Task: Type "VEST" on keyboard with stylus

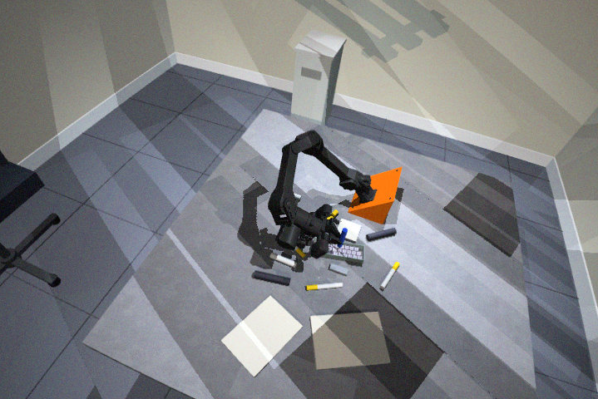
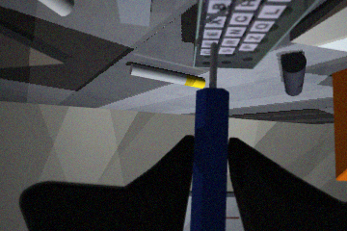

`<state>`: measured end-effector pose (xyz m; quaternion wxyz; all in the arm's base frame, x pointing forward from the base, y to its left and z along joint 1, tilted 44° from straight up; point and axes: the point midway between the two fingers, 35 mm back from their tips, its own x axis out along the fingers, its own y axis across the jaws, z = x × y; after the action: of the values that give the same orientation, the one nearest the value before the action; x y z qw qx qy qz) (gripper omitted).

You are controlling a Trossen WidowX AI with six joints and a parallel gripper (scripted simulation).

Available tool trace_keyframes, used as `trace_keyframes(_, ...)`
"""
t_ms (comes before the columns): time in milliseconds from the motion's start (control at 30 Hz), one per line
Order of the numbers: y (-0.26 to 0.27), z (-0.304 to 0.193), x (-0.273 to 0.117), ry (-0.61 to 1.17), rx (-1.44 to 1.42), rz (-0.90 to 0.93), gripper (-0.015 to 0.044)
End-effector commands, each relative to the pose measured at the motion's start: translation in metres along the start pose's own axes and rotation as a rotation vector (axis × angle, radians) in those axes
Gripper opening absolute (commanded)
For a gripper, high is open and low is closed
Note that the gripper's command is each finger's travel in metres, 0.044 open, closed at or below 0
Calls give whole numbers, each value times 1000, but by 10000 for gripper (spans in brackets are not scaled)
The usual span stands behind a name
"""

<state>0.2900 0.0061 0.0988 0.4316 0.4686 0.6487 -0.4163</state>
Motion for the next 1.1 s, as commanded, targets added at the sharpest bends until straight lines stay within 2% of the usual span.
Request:
trace_keyframes(0,-1,-11,14,7,1,0,0)
trace_keyframes(233,-3,-27,39,12,3,1,0)
trace_keyframes(967,-4,-11,49,11,3,0,0)
trace_keyframes(1067,-3,-10,51,11,3,0,79)
